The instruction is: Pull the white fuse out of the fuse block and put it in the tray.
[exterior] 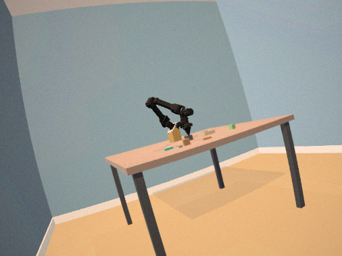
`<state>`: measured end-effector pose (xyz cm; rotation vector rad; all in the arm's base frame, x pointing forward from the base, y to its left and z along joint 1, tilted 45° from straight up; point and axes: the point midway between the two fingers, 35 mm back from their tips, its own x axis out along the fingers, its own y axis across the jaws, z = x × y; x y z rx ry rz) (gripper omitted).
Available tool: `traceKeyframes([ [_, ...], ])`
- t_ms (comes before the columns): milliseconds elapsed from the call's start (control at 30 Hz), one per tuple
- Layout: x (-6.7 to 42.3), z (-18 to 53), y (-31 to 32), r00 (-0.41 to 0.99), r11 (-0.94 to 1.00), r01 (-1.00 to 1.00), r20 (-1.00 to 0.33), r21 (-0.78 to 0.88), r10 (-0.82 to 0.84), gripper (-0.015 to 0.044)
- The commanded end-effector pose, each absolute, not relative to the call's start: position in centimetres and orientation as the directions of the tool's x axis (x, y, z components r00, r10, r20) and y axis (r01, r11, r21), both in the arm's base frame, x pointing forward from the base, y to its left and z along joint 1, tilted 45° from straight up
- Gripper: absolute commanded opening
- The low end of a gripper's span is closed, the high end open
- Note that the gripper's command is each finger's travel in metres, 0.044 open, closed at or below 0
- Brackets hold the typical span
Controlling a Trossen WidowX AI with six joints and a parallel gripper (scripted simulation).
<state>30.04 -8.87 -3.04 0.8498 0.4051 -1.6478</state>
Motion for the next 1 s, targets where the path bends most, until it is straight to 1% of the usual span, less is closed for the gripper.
traceKeyframes([
  [0, 30.2, -2.8, -8.7, -0.054, -0.262, 0.948, -0.716, 0.183, -0.696, 0.0],
  [967, 30.3, -1.9, -7.6, -0.053, -0.26, 0.948, -0.716, 0.182, -0.696, 0.0],
])
